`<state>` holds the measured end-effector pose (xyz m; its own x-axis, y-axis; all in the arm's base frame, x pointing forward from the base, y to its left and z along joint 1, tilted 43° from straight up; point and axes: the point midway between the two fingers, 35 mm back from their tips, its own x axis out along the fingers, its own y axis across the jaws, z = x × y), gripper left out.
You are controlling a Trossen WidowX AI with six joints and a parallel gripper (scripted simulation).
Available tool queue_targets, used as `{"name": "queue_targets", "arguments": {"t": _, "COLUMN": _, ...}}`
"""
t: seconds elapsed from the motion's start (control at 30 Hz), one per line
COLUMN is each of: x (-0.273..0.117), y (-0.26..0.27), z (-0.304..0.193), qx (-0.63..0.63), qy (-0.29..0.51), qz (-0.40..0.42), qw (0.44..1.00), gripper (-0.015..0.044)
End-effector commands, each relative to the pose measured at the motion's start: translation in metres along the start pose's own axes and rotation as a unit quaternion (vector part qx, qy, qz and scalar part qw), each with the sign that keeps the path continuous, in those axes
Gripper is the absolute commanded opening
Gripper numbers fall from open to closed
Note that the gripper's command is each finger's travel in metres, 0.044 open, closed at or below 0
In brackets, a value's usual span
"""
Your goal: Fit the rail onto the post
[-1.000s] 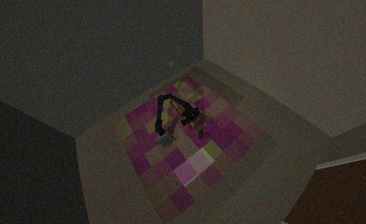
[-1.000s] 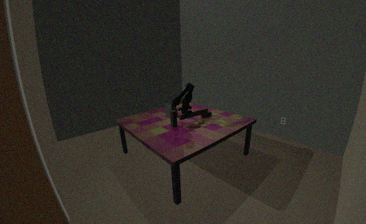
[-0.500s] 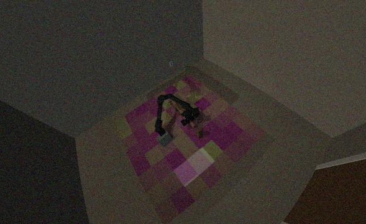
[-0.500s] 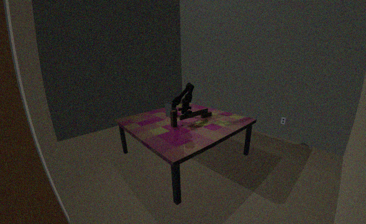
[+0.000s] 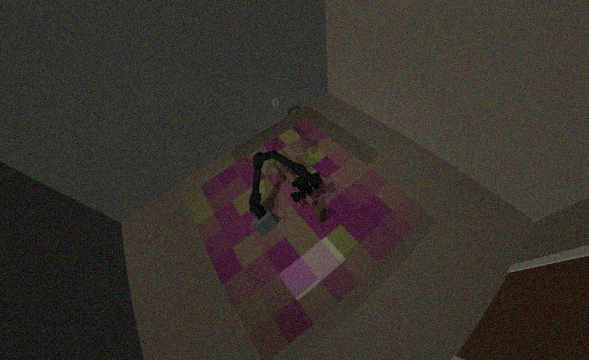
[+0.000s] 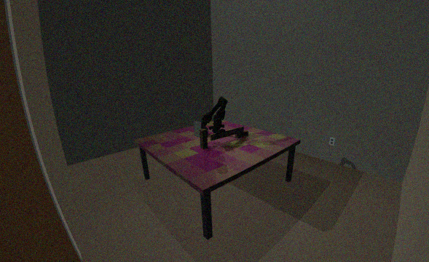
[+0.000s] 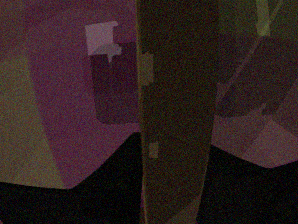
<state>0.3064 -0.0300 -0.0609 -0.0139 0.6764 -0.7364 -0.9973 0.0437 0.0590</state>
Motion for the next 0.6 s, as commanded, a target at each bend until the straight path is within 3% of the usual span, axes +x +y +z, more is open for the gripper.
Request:
{"name": "queue_targets", "arguments": {"t": 0.0, "x": -0.0015, "y": 0.0, "z": -0.0007, "qx": 0.0, "qy": 0.0, "qz": -0.002, "qw": 1.0, "gripper": 0.0}}
{"name": "queue_targets", "arguments": {"t": 0.57, "x": 0.0002, "y": 0.0004, "z": -0.0023, "qx": 0.0, "qy": 0.0, "qz": -0.002, "qw": 1.0, "gripper": 0.0}}
